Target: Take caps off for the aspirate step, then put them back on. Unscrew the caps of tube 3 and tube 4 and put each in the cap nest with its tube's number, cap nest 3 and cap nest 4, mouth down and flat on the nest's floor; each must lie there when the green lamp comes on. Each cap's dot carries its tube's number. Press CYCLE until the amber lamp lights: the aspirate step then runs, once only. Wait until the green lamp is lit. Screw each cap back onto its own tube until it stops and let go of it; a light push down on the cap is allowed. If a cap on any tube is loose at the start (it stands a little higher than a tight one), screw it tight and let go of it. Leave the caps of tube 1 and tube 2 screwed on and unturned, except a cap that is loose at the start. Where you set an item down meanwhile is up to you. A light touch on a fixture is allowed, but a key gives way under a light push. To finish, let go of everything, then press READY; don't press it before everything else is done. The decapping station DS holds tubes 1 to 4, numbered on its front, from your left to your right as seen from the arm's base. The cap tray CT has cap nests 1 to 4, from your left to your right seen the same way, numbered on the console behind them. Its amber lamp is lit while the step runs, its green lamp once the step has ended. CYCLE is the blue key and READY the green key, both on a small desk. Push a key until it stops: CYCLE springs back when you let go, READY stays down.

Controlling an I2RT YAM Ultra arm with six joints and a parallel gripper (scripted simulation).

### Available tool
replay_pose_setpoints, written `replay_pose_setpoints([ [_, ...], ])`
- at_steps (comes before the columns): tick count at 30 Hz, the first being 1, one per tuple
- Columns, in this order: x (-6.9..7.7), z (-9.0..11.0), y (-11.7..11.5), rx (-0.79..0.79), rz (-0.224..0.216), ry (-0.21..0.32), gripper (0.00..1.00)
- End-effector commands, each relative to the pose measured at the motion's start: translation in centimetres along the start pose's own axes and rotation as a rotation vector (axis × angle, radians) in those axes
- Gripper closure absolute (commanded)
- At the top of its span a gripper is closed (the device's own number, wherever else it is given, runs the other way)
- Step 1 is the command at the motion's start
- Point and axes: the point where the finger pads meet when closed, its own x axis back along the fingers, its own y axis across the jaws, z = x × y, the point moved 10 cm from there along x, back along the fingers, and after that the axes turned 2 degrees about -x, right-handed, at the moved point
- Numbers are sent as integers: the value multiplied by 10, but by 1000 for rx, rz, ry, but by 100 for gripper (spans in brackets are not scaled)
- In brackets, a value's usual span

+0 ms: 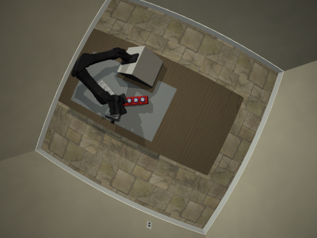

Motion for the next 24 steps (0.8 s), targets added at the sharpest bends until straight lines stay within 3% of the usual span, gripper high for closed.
replay_pose_setpoints([
  [1, 3, -1, 0, -218, 3, -13, 100],
  [13, 3, -1, 0, -818, -1, -13, 100],
  [15, 3, -1, 0, -818, -1, -13, 100],
  [24, 2, -1, 0, -1268, -4, -13, 100],
])
